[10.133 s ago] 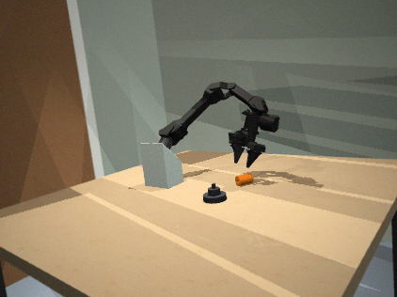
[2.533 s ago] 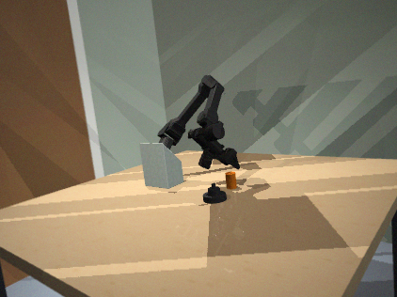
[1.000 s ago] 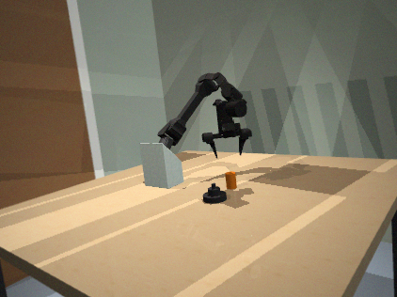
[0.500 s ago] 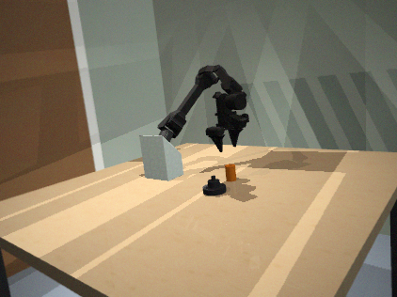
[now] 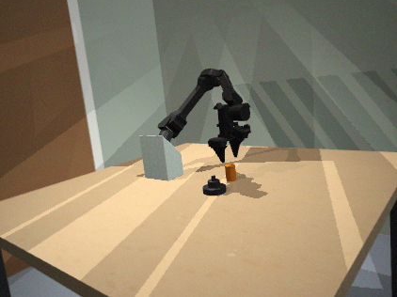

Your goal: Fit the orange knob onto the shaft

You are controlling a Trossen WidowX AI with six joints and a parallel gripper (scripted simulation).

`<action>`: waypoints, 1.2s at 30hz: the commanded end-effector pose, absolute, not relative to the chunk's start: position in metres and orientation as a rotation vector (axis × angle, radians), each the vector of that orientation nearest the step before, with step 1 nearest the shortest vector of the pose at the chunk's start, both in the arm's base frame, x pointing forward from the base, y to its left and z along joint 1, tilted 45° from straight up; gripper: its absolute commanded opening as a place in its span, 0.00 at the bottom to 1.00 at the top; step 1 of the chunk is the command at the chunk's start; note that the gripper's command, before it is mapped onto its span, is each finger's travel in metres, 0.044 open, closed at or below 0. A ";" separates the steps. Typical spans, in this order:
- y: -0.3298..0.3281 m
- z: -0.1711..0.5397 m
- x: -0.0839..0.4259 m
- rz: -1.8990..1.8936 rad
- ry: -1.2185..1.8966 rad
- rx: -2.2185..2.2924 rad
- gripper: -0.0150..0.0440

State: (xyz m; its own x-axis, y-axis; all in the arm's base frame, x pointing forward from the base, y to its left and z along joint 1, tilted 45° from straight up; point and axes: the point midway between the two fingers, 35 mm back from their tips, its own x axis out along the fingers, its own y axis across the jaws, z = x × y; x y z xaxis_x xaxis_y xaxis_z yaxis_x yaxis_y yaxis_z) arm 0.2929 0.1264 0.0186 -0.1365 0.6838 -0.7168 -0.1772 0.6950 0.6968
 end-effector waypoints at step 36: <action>0.168 -0.026 0.285 0.784 1.543 0.441 1.00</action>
